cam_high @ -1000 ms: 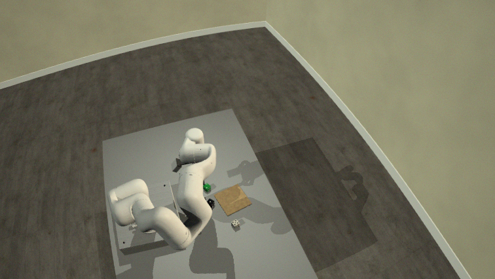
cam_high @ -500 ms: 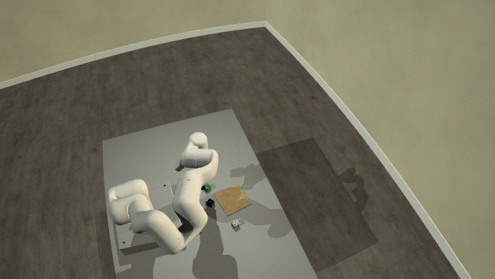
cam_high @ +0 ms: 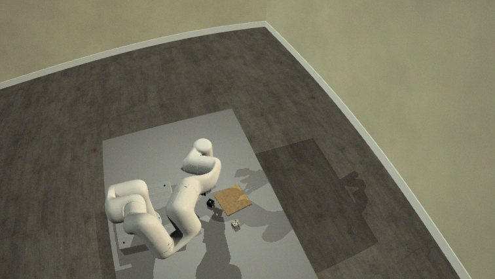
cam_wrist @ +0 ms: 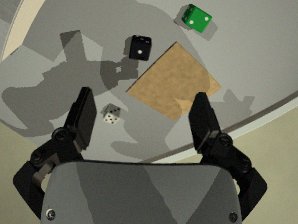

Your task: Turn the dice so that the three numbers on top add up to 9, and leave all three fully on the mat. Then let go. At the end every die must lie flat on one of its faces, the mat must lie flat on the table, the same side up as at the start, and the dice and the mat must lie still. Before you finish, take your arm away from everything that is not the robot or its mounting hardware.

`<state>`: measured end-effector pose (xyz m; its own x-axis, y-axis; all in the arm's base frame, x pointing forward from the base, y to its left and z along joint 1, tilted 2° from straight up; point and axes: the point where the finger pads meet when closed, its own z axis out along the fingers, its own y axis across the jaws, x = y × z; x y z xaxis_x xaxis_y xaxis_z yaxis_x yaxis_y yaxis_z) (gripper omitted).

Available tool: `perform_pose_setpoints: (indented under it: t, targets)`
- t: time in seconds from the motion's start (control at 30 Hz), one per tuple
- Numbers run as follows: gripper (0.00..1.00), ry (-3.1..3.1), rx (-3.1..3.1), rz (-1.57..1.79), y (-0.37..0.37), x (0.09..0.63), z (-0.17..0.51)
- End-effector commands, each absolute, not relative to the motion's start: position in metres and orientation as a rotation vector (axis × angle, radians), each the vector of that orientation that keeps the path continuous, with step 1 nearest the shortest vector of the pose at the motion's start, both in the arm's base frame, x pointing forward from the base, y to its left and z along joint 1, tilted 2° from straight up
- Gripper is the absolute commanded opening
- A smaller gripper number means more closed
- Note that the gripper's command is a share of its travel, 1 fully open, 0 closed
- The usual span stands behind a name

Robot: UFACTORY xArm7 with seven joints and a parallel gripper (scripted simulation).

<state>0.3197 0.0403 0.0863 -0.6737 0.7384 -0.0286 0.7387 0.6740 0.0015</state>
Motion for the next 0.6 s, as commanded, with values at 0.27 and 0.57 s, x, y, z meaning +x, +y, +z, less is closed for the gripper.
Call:
perform_pose_setpoints:
  t: [0.27, 0.57]
  targets:
    - [1.00, 2.811, 1.328, -0.012, 0.0349, 0.3211, 0.0874]
    - [1.00, 2.762, 1.426, -0.010, 0.0273, 0.3216, 0.0872]
